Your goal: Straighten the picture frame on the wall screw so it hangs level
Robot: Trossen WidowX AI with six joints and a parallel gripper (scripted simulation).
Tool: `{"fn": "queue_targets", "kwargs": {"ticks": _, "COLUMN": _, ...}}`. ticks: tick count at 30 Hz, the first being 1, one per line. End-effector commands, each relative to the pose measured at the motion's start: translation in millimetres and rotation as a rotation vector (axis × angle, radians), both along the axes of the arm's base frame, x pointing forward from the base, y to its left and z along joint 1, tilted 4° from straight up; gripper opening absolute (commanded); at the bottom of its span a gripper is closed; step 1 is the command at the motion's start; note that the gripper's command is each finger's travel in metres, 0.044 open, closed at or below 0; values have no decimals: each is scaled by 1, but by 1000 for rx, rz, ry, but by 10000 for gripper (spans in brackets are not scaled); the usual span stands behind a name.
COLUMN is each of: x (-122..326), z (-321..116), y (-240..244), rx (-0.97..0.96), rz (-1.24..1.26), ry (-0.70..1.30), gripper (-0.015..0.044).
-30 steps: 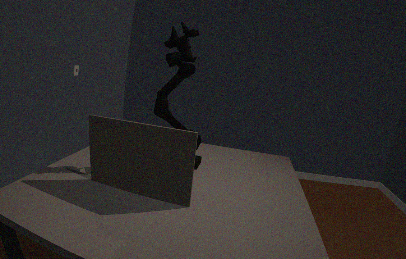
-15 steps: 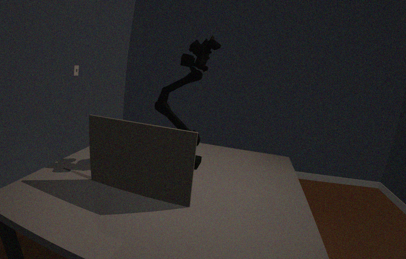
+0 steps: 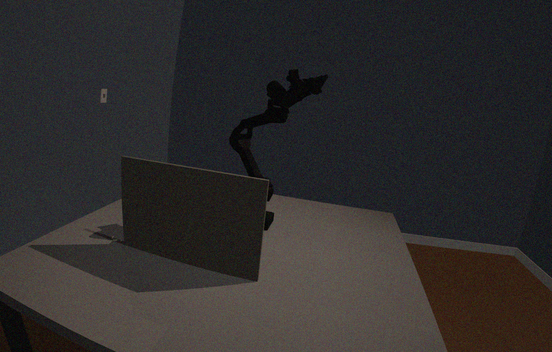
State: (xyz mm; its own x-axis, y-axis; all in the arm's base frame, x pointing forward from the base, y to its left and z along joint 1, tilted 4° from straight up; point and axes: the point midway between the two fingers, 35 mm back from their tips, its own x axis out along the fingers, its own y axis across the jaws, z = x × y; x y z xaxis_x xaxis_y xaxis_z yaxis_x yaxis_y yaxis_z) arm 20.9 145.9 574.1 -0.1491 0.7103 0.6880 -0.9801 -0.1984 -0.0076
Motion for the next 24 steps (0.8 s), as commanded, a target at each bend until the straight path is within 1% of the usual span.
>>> {"fn": "queue_targets", "kwargs": {"ticks": 1, "x": 58, "z": -35, "y": 15, "rx": -134, "rz": -143, "ry": 131, "gripper": 260}}
{"fn": "queue_targets", "kwargs": {"ticks": 7, "x": 130, "z": -84, "y": 0, "rx": -241, "rz": -330, "ry": 338, "gripper": 260}}
{"fn": "queue_targets", "kwargs": {"ticks": 14, "x": 198, "z": -141, "y": -56, "rx": -256, "rz": -533, "ry": 636, "gripper": 260}}
{"fn": "queue_targets", "kwargs": {"ticks": 19, "x": 225, "z": -185, "y": -110, "rx": -210, "rz": -654, "ry": 859, "gripper": 260}}
{"fn": "queue_targets", "kwargs": {"ticks": 24, "x": 233, "z": -228, "y": -168, "rx": -111, "rz": -748, "ry": 1079, "gripper": 260}}
